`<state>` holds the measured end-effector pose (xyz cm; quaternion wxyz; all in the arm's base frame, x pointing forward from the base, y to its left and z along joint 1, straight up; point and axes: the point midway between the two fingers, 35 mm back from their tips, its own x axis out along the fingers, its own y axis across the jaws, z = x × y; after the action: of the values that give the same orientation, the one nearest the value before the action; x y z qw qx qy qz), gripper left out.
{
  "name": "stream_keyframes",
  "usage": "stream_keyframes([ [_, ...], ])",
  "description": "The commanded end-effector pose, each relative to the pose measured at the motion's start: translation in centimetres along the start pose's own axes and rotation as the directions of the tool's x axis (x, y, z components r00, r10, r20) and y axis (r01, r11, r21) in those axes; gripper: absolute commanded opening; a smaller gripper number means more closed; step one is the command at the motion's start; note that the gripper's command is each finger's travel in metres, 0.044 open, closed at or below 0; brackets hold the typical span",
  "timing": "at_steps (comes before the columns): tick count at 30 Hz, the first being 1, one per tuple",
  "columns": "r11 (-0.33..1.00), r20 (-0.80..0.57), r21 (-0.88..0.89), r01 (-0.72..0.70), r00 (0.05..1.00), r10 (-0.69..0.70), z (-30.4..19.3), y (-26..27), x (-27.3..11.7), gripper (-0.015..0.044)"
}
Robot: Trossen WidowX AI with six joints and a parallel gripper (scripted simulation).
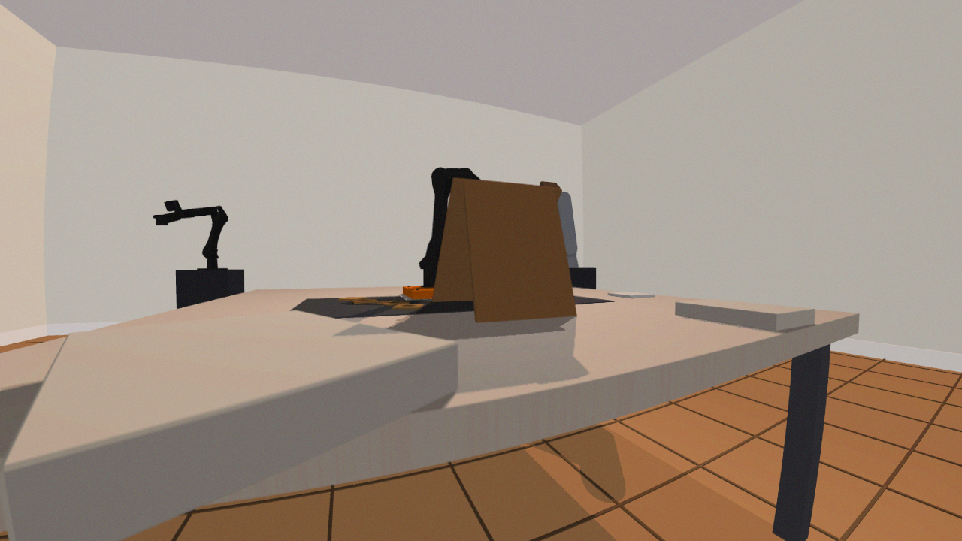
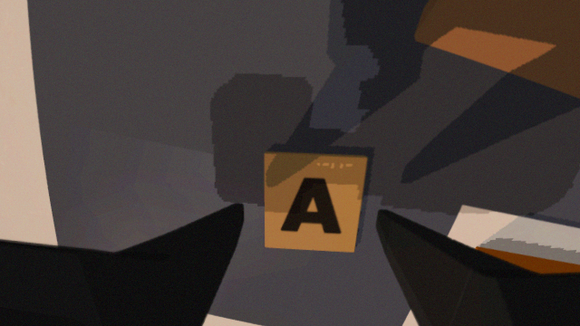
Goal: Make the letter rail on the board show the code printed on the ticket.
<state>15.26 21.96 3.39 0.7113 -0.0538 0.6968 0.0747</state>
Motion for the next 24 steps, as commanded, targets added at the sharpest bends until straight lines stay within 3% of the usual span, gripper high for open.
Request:
stream_keyframes([
  [1,1.0,-0.002,0.0,0.008,1.0,-0.008,-0.08,-0.17,0.78,0.034],
  [19,1.0,-0.003,0.0,0.008,1.0,-0.008,-0.1,-0.19,1.5,0.034],
  [24,1.0,-0.003,0.0,0.008,1.0,-0.008,-0.1,-0.19,1.5,0.0287],
])
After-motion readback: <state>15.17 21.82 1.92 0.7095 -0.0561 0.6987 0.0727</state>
